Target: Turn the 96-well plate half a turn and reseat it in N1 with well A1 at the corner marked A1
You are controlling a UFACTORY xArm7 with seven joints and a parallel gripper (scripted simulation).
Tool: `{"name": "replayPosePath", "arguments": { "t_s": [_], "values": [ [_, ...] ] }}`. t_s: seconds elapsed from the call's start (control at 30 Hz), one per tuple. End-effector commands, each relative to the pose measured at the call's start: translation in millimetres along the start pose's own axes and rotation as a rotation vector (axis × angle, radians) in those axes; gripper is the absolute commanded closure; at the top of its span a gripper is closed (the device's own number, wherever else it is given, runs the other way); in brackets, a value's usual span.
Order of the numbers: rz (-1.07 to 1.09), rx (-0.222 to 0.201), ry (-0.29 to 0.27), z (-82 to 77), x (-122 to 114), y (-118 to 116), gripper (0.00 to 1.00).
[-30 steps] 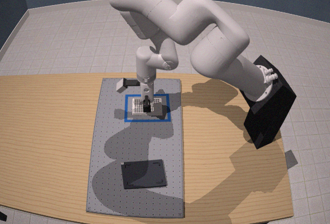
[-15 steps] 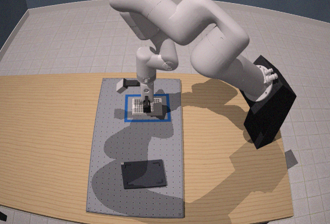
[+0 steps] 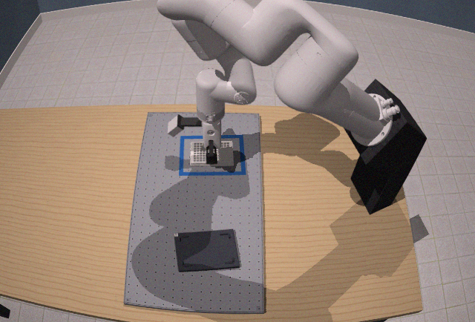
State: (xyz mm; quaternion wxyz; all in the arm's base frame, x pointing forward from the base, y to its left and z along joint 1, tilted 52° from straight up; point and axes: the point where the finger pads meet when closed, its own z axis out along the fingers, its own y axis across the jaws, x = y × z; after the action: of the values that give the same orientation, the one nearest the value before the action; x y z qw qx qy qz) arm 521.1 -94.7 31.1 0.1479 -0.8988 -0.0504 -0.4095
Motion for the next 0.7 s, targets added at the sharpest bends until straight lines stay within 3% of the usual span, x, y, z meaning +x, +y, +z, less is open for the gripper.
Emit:
{"name": "replayPosePath", "arguments": {
  "t_s": [0.0,0.67],
  "values": [
    [0.000,-0.003,0.001,2.1,0.1,1.3,0.00],
    [0.000,-0.003,0.001,9.4,0.1,1.3,0.00]
  ]
}}
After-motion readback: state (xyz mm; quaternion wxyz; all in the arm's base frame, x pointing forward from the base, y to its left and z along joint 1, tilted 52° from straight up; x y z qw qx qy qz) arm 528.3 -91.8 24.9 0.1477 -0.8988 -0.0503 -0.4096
